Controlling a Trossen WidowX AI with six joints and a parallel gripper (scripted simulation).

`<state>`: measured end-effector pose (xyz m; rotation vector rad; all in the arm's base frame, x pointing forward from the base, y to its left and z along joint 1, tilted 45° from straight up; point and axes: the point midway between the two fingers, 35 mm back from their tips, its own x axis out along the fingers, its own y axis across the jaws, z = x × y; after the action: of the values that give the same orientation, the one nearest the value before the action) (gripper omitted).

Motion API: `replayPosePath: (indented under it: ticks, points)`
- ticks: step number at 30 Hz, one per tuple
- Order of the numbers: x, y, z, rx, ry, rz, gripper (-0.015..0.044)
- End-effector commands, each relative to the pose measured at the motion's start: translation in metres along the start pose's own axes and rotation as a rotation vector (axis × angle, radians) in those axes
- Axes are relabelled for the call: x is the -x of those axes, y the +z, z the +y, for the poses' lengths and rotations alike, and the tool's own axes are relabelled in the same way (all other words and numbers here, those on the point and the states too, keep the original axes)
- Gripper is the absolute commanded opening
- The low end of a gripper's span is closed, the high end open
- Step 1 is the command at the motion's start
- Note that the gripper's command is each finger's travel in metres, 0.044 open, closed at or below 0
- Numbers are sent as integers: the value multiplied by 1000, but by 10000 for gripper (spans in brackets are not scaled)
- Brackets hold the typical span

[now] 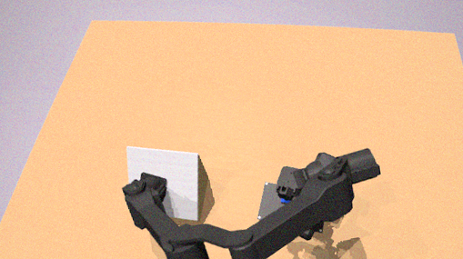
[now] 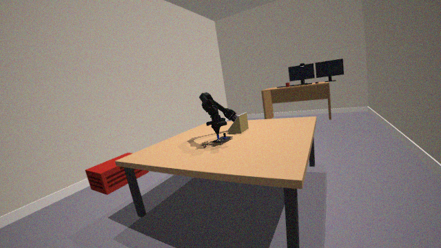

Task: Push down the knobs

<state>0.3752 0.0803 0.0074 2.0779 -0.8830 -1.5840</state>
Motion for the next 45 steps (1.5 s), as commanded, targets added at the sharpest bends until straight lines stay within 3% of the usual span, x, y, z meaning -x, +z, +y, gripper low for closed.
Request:
replayPosePath:
  ticks: [1,24,45]
  points:
    - [-24,-3,3,-26,23,-26,0]
    - [-24,-3,3,-26,23,-26,0]
    - [7,-5,1,-26,21,-27,0]
